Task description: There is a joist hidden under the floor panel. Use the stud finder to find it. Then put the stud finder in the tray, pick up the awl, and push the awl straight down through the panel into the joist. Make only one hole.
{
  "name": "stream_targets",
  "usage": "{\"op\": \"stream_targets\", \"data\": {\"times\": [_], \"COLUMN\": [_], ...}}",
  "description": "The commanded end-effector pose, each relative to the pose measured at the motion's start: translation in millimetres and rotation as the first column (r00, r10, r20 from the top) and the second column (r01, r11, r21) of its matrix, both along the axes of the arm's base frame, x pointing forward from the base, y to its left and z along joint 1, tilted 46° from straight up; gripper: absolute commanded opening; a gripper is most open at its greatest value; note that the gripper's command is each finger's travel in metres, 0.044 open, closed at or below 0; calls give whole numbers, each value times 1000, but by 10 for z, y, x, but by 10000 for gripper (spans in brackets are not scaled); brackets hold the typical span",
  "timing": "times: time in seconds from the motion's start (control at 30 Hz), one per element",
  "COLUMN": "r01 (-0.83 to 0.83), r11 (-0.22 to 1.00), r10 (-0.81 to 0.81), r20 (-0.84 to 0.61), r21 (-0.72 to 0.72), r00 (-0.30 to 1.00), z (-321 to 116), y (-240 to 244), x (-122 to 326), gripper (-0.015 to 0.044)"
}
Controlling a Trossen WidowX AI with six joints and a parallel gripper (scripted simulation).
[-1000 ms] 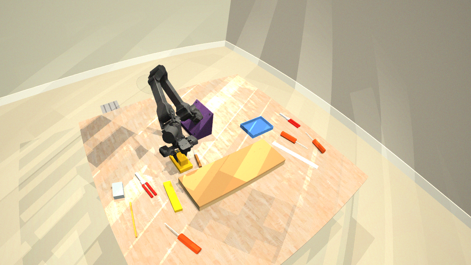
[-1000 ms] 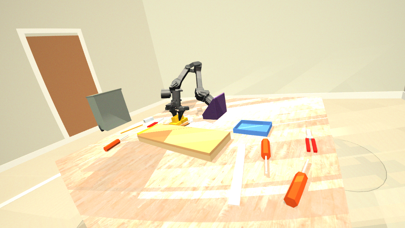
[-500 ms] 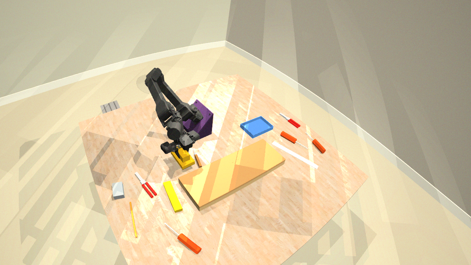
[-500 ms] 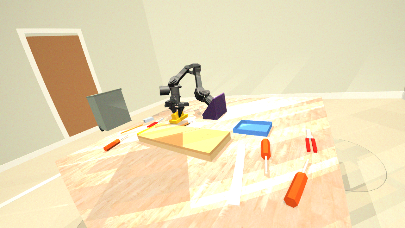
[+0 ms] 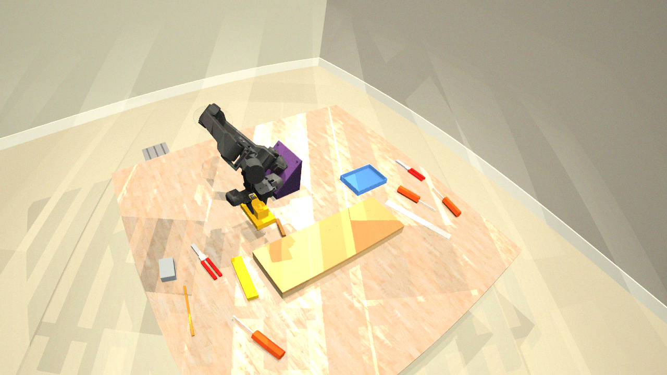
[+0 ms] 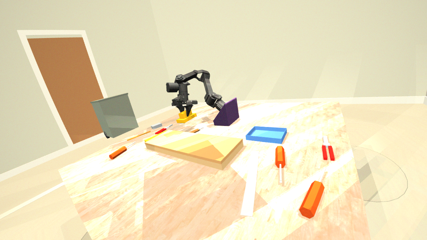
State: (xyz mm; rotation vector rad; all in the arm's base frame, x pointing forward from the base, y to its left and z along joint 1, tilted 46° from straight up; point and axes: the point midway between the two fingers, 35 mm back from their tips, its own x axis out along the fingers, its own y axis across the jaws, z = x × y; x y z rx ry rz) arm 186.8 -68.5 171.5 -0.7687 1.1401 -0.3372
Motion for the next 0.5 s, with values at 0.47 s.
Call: {"op": "stream_targets", "data": {"times": [0.47], "r01": [-8], "r11": [1000], "r10": [9], "r20": [32], "r21": [-18], "r00": [999], "z": [347], "y": [194], "x": [154], "gripper": [0]}}
